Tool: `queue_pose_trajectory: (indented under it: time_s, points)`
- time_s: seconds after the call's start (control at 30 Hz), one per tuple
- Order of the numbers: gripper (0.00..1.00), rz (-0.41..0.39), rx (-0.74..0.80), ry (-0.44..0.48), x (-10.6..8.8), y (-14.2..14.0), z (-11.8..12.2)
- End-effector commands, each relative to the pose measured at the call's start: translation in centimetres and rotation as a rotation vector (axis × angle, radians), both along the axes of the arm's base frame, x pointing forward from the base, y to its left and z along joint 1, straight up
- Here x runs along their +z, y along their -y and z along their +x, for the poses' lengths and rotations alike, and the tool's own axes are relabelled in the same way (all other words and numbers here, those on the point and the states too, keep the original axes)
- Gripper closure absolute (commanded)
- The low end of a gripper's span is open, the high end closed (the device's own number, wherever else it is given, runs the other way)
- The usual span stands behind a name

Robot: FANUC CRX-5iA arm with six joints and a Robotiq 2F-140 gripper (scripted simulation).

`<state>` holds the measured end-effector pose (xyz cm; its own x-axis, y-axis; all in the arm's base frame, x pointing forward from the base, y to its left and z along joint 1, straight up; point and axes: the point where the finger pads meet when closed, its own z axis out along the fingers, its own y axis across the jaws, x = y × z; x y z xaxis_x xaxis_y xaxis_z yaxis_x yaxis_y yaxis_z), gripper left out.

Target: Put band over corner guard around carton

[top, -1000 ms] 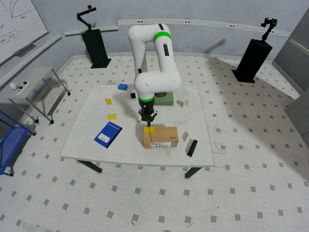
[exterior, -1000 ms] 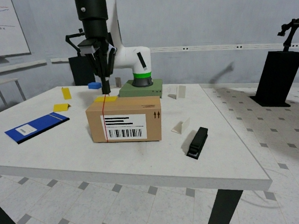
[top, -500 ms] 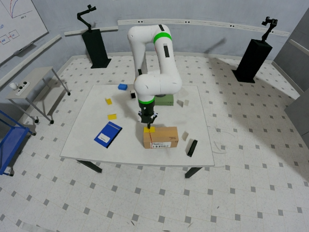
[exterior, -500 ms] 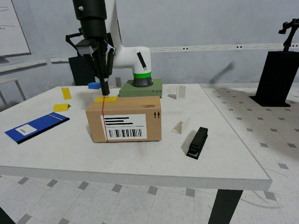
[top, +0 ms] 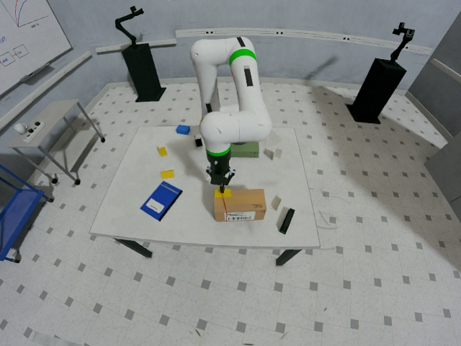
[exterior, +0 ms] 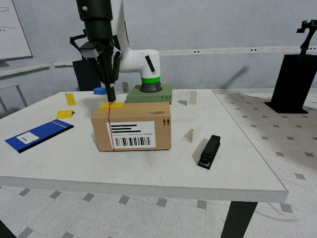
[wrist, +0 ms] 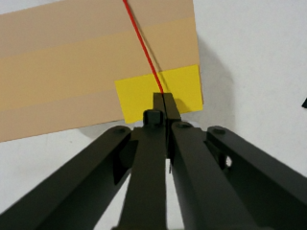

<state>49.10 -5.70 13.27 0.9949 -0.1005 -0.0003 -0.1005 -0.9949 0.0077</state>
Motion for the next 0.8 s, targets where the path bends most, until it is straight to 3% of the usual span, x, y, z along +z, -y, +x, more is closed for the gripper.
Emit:
queue_pose_trajectory:
  time_s: [0.0, 0.77]
  points:
    - [0.9, 0.0, 0.0, 0.002, 0.1, 0.0, 0.1]
    - [0.9, 0.0, 0.0, 0.002, -1.0, 0.0, 0.1]
